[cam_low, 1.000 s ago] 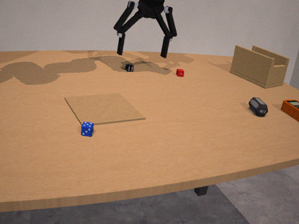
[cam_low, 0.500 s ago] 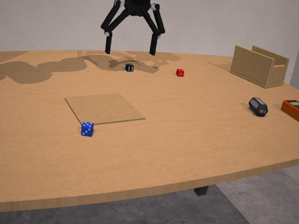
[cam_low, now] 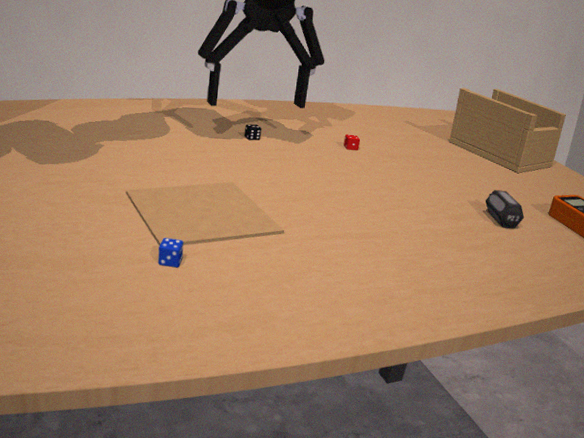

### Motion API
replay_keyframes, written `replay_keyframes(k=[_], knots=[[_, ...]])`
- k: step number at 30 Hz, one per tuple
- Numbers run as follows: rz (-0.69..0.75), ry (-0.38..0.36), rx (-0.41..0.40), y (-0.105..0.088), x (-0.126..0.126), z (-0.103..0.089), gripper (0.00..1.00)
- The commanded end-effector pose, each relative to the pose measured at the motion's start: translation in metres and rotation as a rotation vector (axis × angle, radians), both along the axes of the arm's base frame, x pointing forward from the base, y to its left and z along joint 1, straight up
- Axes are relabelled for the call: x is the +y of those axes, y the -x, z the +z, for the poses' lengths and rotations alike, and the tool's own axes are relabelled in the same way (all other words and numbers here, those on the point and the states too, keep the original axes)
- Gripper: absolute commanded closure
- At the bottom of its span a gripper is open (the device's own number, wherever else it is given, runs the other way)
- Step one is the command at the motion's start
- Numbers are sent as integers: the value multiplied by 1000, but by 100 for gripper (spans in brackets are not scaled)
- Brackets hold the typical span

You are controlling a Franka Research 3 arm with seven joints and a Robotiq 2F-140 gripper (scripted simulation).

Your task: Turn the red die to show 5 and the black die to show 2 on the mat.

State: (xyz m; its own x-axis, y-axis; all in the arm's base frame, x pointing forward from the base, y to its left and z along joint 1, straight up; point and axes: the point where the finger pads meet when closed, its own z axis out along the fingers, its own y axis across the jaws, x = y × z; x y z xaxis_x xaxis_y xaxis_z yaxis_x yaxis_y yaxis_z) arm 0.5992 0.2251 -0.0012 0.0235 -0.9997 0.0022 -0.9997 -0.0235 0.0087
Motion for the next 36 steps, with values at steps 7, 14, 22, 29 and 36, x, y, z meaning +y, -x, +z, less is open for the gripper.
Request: replay_keyframes(k=[7,14,22,29,36], knots=[[-9,-2,-3,0,0,1,0],[-9,-2,-3,0,0,1,0],[-9,-2,-3,0,0,1,0],[-9,-2,-3,0,0,19,0],[-9,-2,-3,-1,0,52,0]])
